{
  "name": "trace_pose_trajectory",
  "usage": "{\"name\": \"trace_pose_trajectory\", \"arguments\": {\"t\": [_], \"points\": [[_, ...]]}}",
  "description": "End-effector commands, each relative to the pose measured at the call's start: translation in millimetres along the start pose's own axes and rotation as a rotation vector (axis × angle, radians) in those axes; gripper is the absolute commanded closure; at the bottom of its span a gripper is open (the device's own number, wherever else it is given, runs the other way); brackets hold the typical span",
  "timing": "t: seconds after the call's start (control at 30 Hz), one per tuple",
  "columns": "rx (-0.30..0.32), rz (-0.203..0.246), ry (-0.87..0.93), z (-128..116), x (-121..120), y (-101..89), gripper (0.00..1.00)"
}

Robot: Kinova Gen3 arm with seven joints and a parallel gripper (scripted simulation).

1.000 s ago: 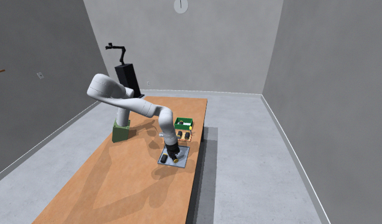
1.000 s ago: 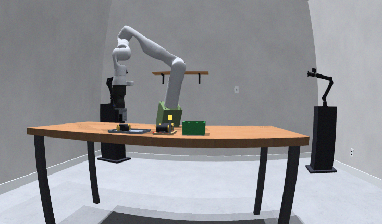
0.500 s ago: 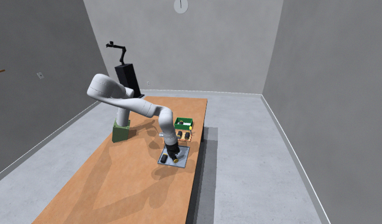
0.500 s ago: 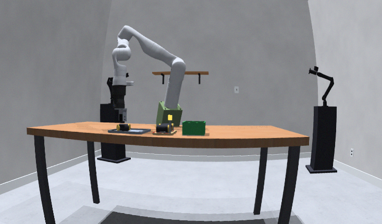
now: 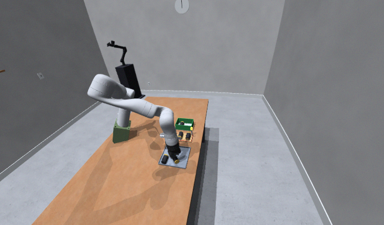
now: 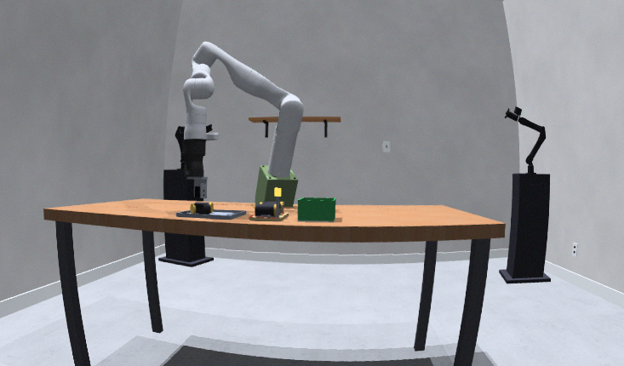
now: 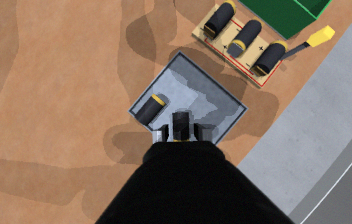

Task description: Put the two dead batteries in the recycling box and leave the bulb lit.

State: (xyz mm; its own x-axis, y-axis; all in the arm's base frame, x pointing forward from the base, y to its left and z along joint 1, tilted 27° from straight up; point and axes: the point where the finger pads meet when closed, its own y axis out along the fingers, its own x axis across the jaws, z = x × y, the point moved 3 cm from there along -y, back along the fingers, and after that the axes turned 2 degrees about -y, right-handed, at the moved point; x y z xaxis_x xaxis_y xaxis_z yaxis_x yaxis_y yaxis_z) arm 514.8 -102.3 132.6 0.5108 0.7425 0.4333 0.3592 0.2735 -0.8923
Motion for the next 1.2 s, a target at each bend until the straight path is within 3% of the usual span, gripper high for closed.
{"name": "trace_pose_trajectory", "arguments": {"t": [0.0, 0.3, 0.57, 1.17], "points": [[-0.002, 0.000, 0.000, -0.6, 0.1, -0.7, 0.10], [-0.002, 0.000, 0.000, -0.6, 0.1, 4.3, 0.10], [-0.002, 0.000, 0.000, -0.6, 0.1, 33.5, 0.10], [-0.002, 0.000, 0.000, -0.6, 0.1, 44.3, 0.10]]}}
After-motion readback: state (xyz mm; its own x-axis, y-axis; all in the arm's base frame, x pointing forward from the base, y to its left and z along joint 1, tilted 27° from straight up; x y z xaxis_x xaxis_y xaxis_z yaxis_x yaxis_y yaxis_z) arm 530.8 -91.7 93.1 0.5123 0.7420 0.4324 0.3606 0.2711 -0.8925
